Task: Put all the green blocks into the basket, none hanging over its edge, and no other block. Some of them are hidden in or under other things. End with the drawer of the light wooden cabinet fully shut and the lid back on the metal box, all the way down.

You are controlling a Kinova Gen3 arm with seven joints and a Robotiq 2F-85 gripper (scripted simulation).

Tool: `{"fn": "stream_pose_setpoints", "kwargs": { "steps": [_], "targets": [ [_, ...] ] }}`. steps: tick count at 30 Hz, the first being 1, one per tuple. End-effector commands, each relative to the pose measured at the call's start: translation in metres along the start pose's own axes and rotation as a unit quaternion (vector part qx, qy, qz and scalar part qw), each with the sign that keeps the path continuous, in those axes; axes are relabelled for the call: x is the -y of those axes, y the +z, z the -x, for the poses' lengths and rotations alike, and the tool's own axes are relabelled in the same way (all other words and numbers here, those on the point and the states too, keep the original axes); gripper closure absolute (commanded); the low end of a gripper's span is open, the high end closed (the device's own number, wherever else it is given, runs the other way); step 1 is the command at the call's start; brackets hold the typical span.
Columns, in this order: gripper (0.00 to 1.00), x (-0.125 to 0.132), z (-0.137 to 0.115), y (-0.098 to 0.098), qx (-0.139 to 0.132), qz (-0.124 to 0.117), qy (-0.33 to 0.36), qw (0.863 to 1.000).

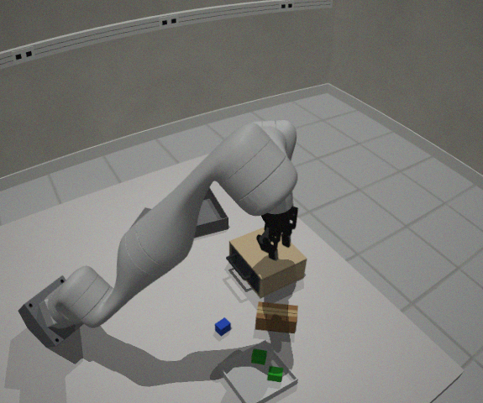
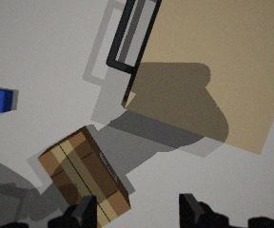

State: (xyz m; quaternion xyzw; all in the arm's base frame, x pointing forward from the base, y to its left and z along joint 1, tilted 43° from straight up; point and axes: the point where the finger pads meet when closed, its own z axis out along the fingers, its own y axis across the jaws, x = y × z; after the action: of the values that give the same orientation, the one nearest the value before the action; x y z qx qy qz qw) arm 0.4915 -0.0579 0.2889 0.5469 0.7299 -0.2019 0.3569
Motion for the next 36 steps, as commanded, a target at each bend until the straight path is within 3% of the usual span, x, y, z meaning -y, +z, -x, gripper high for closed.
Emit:
{"fn": "stream_pose_setpoints", "kwargs": {
  "steps": [1, 5, 9, 11, 17, 26, 28, 36],
  "targets": [
    [0.43, -0.032, -0.053, -0.002, 0.004, -0.001, -0.115, 0.993],
    [0.43, -0.054, -0.110, -0.006, 0.002, 0.005, -0.232, 0.973],
    [0.43, -0.067, -0.170, -0.010, -0.002, 0.010, -0.344, 0.939],
    [0.43, -0.067, -0.170, -0.010, -0.002, 0.010, -0.344, 0.939],
    [0.43, -0.071, -0.261, -0.012, -0.011, 0.014, -0.495, 0.868],
    [0.43, -0.050, -0.377, -0.010, -0.030, 0.014, -0.667, 0.744],
    [0.43, -0.050, -0.377, -0.010, -0.030, 0.014, -0.667, 0.744],
    [0.43, -0.022, -0.451, -0.005, -0.048, 0.016, -0.761, 0.647]
  ]
}}
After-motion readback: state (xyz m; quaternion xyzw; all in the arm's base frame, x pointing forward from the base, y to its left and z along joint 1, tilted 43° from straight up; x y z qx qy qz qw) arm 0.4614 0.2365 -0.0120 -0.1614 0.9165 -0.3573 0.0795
